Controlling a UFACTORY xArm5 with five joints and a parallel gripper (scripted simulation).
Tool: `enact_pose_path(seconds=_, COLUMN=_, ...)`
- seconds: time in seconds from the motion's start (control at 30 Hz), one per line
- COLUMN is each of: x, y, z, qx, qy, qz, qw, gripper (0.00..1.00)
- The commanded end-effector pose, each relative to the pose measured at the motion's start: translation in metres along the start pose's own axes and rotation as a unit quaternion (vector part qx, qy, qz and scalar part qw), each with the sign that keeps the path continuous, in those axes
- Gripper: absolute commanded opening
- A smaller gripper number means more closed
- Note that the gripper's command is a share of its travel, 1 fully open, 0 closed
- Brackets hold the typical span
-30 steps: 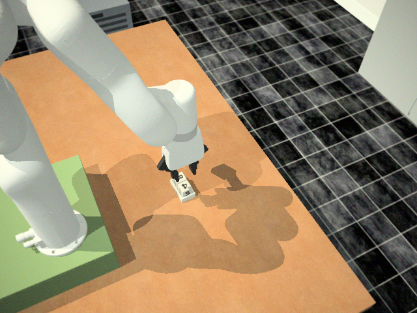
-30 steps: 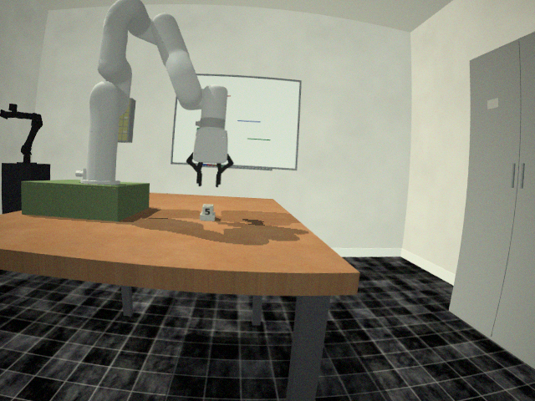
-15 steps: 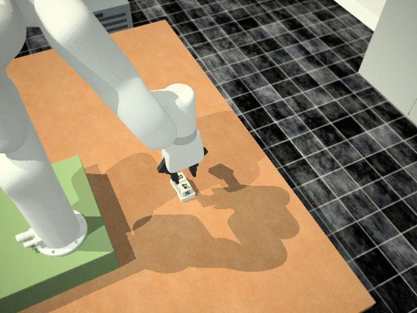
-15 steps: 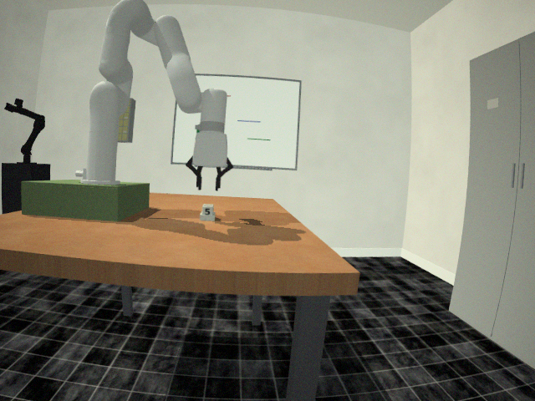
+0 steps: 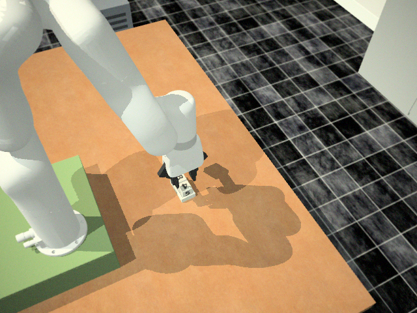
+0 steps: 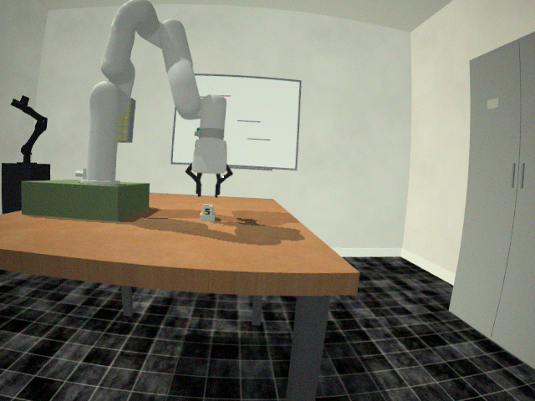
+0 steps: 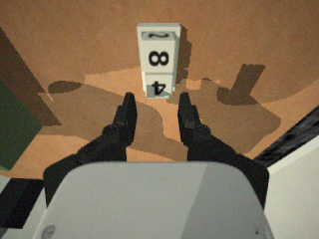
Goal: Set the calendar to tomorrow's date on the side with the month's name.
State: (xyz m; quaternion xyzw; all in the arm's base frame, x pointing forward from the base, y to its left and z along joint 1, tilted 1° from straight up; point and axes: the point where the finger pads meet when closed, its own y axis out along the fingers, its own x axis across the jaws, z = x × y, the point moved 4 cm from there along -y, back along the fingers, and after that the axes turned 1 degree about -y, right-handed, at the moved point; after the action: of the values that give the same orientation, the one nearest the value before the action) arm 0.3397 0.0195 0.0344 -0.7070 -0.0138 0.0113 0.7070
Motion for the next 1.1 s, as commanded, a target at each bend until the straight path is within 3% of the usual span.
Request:
enact_pose_path(seconds=0.0, x=0.001, y=0.007, z=0.000, qx=0.000, qy=0.000, qz=-0.001, qw=1.000, gripper=0.49)
enact_pose_path(seconds=1.07, x=0.001, y=0.018, z=0.001, qx=0.000, qy=0.000, qz=-0.002, qw=1.000, gripper=0.49)
